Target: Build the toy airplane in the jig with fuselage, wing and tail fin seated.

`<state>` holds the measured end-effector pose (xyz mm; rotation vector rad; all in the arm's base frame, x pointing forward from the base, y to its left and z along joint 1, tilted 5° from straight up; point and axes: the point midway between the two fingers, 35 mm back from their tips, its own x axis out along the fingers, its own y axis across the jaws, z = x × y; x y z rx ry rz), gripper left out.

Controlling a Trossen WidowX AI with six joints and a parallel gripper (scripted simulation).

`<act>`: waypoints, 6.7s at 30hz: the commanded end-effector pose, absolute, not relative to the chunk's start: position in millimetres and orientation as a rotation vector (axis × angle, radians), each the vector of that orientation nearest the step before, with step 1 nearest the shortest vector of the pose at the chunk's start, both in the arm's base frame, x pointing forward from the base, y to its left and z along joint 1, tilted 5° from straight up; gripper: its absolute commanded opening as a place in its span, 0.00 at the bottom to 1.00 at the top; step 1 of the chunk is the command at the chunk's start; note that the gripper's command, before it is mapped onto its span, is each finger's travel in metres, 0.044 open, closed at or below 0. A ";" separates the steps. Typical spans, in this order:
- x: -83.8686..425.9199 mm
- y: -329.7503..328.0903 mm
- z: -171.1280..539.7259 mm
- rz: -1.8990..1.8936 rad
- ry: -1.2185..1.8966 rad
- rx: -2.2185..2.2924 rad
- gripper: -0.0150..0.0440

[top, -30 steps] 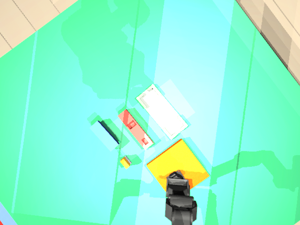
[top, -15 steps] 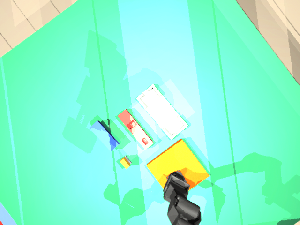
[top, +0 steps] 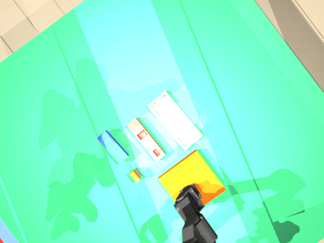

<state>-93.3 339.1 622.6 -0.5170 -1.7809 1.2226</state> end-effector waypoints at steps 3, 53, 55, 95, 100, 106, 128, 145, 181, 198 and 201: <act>-23.5 384.1 566.6 1.370 -1.416 -0.701 1.00; 266.3 23.5 132.4 0.164 1.527 -0.033 1.00; 266.3 23.5 132.4 0.164 1.527 -0.033 1.00; 270.5 31.7 37.7 0.164 1.527 -0.033 1.00; 270.5 32.4 29.6 0.164 1.527 -0.033 1.00; 270.2 33.2 20.1 0.164 1.527 -0.033 1.00; 270.0 33.5 16.7 0.164 1.527 -0.033 0.43; 276.7 29.6 65.7 0.164 1.526 -0.033 0.25; 273.5 3.9 133.2 0.164 1.526 -0.038 0.25; 283.5 -40.9 103.0 0.166 1.526 -0.047 0.25; 284.1 -49.1 97.6 0.166 1.526 -0.049 0.25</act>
